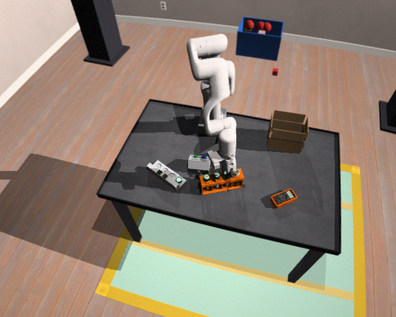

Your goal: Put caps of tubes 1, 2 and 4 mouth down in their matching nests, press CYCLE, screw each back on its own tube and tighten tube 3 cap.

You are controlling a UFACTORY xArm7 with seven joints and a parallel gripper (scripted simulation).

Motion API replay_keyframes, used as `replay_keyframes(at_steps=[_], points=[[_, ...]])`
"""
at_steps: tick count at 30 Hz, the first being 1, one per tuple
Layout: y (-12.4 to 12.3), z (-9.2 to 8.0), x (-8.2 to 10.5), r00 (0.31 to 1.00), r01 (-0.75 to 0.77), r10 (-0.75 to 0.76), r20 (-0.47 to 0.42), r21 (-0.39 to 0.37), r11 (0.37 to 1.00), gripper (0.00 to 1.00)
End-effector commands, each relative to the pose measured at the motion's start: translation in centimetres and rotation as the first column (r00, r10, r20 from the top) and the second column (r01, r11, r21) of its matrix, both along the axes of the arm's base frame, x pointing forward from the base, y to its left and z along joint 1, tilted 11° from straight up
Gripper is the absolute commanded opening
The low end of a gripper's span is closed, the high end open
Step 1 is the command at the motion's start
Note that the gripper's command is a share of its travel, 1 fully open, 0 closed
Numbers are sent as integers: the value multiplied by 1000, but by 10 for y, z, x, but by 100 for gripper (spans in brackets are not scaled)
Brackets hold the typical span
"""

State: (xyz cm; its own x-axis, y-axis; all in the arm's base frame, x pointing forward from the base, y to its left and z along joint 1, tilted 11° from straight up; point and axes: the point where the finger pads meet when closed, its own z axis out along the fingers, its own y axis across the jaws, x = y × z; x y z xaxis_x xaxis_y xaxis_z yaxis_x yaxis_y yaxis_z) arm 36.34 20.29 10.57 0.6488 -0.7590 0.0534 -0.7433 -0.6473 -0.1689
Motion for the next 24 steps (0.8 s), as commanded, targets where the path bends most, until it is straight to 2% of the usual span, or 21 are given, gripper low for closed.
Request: replay_keyframes(at_steps=[1,5,7,9,12,16,17,24], points=[[1,1,1,961,275,-275,4,13,961,46],[1,1,1,898,439,-439,-13,42,897,46],[1,1,1,898,439,-439,-13,42,897,46],[1,1,1,814,581,-580,-34,65,812,46],[1,1,1,742,670,-669,-50,80,738,46],[1,1,1,614,789,-785,-78,97,607,46],[1,1,1,600,800,-796,-78,97,593,46],[1,1,1,600,800,-796,-78,97,593,46]])
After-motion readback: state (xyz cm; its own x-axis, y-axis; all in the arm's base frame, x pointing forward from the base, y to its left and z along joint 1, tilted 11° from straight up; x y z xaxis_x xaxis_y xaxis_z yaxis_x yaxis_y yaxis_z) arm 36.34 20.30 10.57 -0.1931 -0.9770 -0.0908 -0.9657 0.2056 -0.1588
